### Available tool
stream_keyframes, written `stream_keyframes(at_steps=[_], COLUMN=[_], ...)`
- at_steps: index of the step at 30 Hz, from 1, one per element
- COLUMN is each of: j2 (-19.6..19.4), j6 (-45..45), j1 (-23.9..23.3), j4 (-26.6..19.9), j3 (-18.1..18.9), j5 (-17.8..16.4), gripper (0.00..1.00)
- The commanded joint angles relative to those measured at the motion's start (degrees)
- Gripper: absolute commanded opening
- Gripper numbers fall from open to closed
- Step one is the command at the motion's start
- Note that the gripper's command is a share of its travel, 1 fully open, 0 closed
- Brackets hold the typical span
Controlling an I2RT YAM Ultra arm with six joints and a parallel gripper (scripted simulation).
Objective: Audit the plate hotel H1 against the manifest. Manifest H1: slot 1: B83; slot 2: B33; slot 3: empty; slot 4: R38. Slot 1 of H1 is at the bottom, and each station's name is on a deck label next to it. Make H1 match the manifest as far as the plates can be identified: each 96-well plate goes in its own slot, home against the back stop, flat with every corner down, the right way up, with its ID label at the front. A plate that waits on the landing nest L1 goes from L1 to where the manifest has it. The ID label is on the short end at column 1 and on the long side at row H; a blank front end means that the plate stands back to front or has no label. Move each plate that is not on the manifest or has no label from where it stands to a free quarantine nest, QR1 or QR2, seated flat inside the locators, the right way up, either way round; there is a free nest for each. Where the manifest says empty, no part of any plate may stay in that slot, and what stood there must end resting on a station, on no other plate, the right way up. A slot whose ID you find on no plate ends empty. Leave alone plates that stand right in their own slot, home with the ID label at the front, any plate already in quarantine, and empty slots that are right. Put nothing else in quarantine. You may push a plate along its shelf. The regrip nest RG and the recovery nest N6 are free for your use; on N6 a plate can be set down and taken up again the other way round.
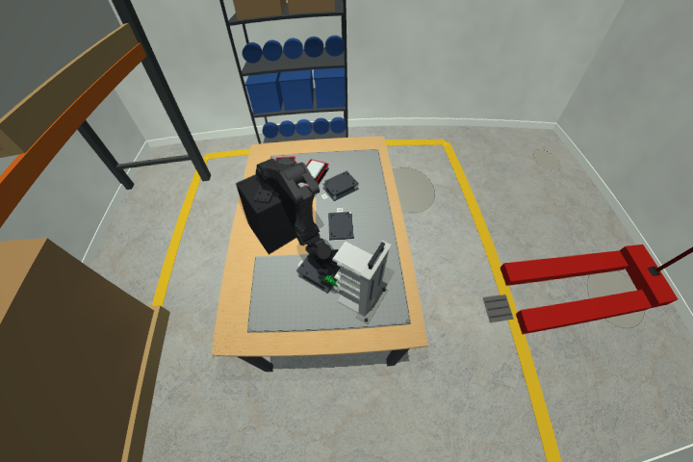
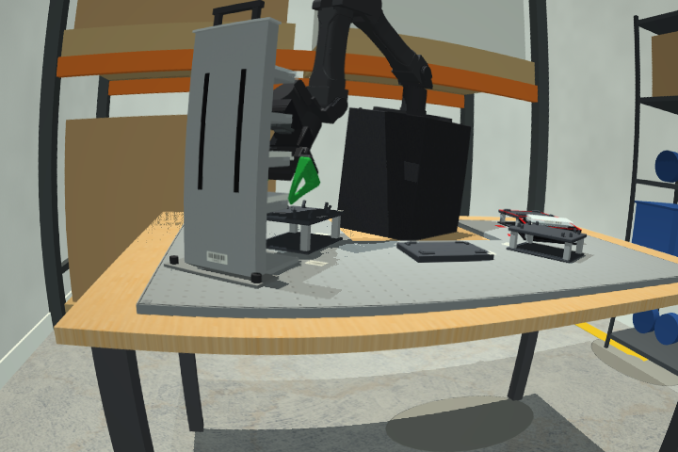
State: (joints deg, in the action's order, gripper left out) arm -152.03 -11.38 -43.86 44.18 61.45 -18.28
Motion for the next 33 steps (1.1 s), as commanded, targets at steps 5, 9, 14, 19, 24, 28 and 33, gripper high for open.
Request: stream_keyframes(at_steps=[5,9,14,19,24,28,33], j2=[0.46,0.46,0.46,0.46,1.73,1.93,2.17], j6=[0.09,0.09,0.09,0.09,-0.42,-0.7,-0.88], j1=[0.02,0.02,0.02,0.02,-0.83,-1.13,-1.42], j4=[0.28,0.28,0.28,0.28,1.85,2.81,3.59], j3=[0.64,0.64,0.64,0.64,-1.72,-2.97,-4.06], j5=[-0.11,-0.11,-0.11,-0.11,-0.64,-0.84,-1.06], gripper=[0.86,0.86,0.86,0.86,0.86,0.86,0.86])
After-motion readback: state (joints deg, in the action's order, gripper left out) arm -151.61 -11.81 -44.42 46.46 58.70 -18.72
